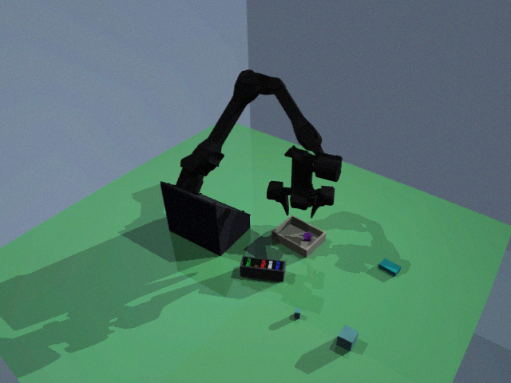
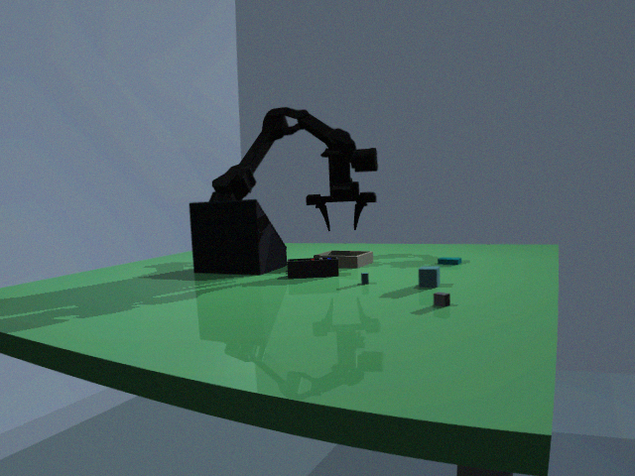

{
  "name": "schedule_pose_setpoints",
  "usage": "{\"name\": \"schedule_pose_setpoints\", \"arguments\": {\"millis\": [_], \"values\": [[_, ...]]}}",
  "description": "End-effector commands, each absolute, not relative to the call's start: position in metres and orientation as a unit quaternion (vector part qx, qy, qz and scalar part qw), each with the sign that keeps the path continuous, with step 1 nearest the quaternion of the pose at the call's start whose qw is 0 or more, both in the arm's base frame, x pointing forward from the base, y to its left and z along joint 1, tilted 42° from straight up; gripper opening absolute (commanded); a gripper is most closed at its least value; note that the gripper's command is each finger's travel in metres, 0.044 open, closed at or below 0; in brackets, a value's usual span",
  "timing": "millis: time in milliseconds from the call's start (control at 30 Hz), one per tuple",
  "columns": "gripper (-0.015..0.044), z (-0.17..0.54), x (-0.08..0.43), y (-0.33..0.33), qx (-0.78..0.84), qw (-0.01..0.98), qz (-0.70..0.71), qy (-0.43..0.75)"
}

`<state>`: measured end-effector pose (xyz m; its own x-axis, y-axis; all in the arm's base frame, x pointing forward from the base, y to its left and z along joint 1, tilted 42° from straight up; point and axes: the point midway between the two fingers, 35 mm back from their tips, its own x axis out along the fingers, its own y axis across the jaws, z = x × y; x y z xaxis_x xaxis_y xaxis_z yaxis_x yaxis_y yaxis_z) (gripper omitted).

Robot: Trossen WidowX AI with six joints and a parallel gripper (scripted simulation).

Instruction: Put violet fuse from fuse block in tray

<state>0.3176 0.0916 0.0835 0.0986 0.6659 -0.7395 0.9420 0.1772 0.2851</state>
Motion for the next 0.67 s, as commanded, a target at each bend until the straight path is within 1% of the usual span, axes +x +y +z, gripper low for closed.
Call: {"name": "schedule_pose_setpoints", "arguments": {"millis": [0, 633], "values": [[0.033, 0.0858, 0.3176, 0.0914, 0.619, 0.409, -0.166, 0.649], [0.033, 0.0838, 0.3176, 0.0913, 0.619, 0.408, -0.169, 0.65]]}}
